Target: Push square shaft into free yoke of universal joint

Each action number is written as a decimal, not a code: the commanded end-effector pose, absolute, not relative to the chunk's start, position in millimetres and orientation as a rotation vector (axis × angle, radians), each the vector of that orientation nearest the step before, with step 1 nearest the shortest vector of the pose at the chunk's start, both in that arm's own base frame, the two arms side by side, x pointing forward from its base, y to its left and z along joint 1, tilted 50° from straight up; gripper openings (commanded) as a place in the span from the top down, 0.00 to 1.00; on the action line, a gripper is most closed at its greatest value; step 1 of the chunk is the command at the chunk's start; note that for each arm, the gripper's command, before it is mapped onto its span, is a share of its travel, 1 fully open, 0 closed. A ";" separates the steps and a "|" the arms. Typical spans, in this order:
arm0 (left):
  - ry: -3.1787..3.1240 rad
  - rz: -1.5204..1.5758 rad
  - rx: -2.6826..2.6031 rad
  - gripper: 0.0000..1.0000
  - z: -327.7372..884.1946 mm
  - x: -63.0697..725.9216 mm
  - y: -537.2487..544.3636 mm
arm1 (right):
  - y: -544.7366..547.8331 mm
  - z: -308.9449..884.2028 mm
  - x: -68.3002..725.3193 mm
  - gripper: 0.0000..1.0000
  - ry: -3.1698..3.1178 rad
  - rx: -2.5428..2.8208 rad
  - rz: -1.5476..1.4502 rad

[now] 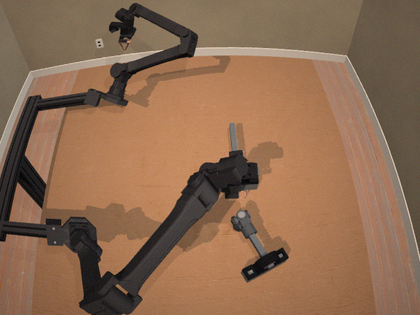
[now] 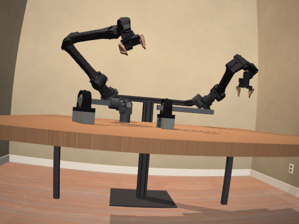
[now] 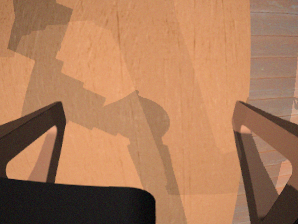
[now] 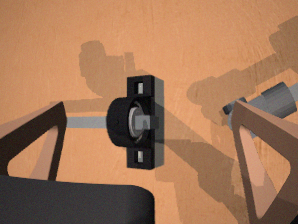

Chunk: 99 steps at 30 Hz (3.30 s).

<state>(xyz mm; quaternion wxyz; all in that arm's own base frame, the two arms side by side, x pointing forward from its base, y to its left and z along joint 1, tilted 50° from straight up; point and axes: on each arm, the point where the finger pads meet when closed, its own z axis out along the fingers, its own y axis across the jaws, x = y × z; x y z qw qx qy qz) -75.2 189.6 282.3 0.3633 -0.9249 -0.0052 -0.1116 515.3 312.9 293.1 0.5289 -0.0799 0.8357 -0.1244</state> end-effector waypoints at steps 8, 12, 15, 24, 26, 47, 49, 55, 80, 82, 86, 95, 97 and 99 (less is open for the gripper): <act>-0.012 -0.283 -2.379 0.00 284.0 -75.7 189.8 | 315.8 297.1 514.3 0.00 1.990 -0.191 -0.289; -0.012 -0.283 -2.379 0.00 284.0 -75.7 189.8 | 315.8 297.1 514.3 0.00 1.990 -0.191 -0.289; -0.012 -0.283 -2.379 0.00 284.0 -75.7 189.8 | 315.8 297.1 514.3 0.00 1.990 -0.191 -0.289; 0.218 -0.241 -2.386 0.53 291.0 -72.0 204.2 | 293.6 264.3 532.2 0.37 1.985 -0.323 -0.376; 0.355 -0.231 -2.397 0.53 290.2 -66.2 212.9 | 283.5 250.1 541.2 0.37 1.970 -0.390 -0.387; 1.639 -0.044 -2.106 0.53 280.7 51.9 304.9 | 181.2 155.0 565.2 0.37 1.703 -0.817 -0.416; 1.761 -0.013 -2.026 0.53 280.2 72.9 312.2 | 172.6 150.4 562.9 0.37 1.670 -0.847 -0.427; 2.006 0.061 -1.823 0.53 279.1 124.4 323.1 | 156.5 142.6 556.5 0.37 1.605 -0.904 -0.450; 2.692 0.471 -0.259 0.53 268.1 443.6 205.1 | 78.2 122.7 581.6 0.37 1.626 -0.833 -0.584; 2.735 0.501 -0.099 0.53 253.8 462.4 184.9 | 79.6 120.3 577.5 0.37 1.628 -0.845 -0.584; 2.770 0.541 0.045 0.53 244.3 473.0 168.6 | 79.6 120.3 577.6 0.37 1.628 -0.845 -0.584; 2.774 0.798 0.700 0.53 202.0 526.5 79.3 | 79.3 118.5 576.1 0.37 1.631 -0.847 -0.583; 2.748 0.855 0.850 0.53 193.3 535.6 57.6 | 79.3 118.5 576.1 0.37 1.631 -0.847 -0.583; 2.713 0.915 1.003 0.53 184.2 543.2 34.6 | 79.3 118.5 576.1 0.37 1.631 -0.847 -0.583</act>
